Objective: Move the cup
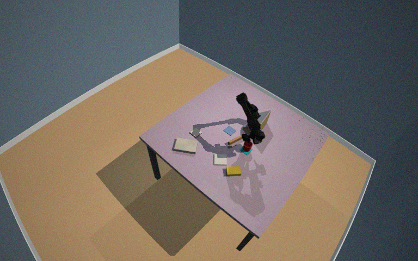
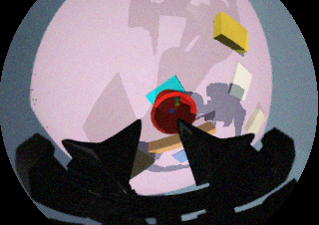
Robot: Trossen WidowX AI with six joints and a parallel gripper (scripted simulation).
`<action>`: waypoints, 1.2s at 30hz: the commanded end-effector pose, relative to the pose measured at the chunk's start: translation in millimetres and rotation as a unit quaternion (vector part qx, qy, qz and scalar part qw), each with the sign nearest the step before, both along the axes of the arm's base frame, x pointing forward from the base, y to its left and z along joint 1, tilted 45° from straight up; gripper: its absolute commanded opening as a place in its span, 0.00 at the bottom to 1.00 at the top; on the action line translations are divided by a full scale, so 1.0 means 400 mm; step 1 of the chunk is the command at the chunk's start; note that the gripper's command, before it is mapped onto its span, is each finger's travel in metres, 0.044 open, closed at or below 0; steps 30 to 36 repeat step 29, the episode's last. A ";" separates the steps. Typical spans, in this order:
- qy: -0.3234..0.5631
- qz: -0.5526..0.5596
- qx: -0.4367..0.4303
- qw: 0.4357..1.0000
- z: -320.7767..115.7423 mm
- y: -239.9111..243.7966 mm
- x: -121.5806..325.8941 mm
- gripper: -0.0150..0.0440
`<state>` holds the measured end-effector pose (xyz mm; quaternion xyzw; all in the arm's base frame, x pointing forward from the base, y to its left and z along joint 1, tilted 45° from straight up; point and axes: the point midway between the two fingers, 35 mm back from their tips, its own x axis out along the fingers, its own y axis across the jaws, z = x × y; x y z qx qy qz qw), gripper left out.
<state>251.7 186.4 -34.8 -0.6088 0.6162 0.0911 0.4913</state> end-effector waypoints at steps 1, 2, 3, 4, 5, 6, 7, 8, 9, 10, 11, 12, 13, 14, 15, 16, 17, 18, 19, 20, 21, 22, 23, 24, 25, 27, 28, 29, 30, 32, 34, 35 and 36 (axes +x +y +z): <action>0.000 0.001 0.000 1.000 -0.001 0.000 0.000 0.83; 0.000 0.001 0.000 1.000 0.000 0.001 0.000 0.87; 0.000 0.001 0.000 1.000 0.002 0.003 -0.001 0.92; 0.000 0.001 0.000 1.000 0.005 0.006 -0.001 0.96; 0.000 0.000 0.000 1.000 0.009 0.010 -0.002 1.00; 0.000 0.000 0.000 1.000 0.014 0.016 -0.003 1.00; 0.000 0.000 0.001 1.000 0.020 0.022 -0.005 1.00; 0.000 0.000 0.001 1.000 0.027 0.029 -0.007 1.00; 0.000 0.000 0.001 1.000 0.034 0.035 -0.008 1.00; 0.000 0.000 0.001 1.000 0.040 0.041 -0.010 1.00; 0.000 0.000 0.002 1.000 0.047 0.047 -0.012 1.00; 0.000 -0.001 0.002 1.000 0.053 0.053 -0.013 1.00; 0.000 -0.001 0.002 1.000 0.060 0.059 -0.015 1.00; 0.000 -0.001 0.002 1.000 0.066 0.065 -0.017 1.00; 0.000 -0.001 0.002 1.000 0.073 0.071 -0.018 1.00; 0.000 -0.001 0.003 1.000 0.078 0.076 -0.020 1.00; 0.000 -0.002 0.003 1.000 0.084 0.081 -0.021 1.00; 0.000 -0.002 0.003 1.000 0.090 0.086 -0.023 1.00; 0.000 -0.002 0.003 1.000 0.095 0.092 -0.024 1.00; 0.000 -0.002 0.003 1.000 0.101 0.097 -0.026 1.00; 0.000 -0.002 0.003 1.000 0.107 0.101 -0.027 1.00; 0.000 -0.002 0.003 1.000 0.112 0.105 -0.028 1.00; 0.000 -0.003 0.003 1.000 0.115 0.107 -0.028 1.00; 0.000 -0.003 0.003 1.000 0.116 0.108 -0.028 1.00; 0.000 -0.003 0.003 1.000 0.116 0.108 -0.028 1.00; 0.000 0.002 0.002 1.000 0.108 0.102 -0.025 1.00; 0.000 0.002 0.002 1.000 0.108 0.102 -0.025 1.00; 0.000 0.002 0.002 1.000 0.108 0.102 -0.025 1.00; 0.000 0.002 0.002 1.000 0.108 0.102 -0.025 1.00; 0.000 0.002 0.002 1.000 0.108 0.102 -0.025 1.00; 0.000 0.002 0.002 1.000 0.108 0.102 -0.025 1.00; 0.000 0.002 0.002 1.000 0.108 0.102 -0.025 1.00; 0.000 0.002 0.002 1.000 0.108 0.102 -0.025 1.00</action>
